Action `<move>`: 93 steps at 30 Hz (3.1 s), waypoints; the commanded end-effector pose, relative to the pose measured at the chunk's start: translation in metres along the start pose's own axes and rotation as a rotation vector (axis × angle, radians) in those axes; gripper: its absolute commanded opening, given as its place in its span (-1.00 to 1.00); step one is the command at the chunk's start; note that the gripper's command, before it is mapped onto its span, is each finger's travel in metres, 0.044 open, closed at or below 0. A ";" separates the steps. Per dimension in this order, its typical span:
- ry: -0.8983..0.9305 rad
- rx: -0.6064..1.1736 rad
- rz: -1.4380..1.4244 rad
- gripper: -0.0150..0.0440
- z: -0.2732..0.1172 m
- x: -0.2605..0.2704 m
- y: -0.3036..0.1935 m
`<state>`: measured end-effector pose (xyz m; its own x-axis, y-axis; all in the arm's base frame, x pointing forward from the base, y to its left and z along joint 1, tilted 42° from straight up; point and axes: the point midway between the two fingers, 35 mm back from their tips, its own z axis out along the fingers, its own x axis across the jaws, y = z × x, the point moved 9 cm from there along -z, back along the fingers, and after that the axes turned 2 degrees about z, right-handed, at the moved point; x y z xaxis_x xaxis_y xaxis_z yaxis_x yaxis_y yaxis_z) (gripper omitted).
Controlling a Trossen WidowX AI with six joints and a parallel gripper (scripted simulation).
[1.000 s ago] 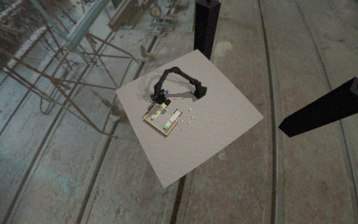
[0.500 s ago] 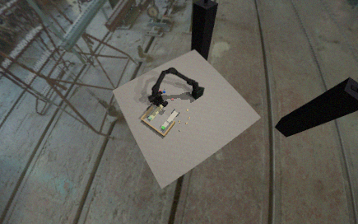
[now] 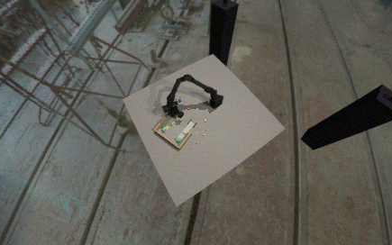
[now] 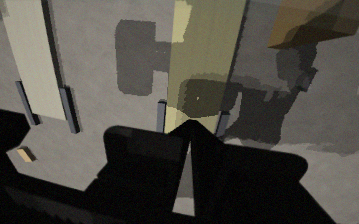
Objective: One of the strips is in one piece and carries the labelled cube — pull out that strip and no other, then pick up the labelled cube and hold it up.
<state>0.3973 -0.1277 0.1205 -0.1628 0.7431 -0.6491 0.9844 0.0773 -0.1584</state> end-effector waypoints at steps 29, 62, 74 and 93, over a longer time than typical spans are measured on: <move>0.004 0.005 -0.009 -0.49 0.013 0.001 -0.001; 0.004 0.005 -0.009 -0.49 0.016 0.001 0.000; 0.004 0.005 -0.009 -0.49 0.017 0.000 0.001; 0.004 0.006 -0.010 -0.49 0.018 -0.001 -0.027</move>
<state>0.3774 -0.1388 0.1148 -0.1644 0.7407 -0.6514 0.9847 0.0843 -0.1527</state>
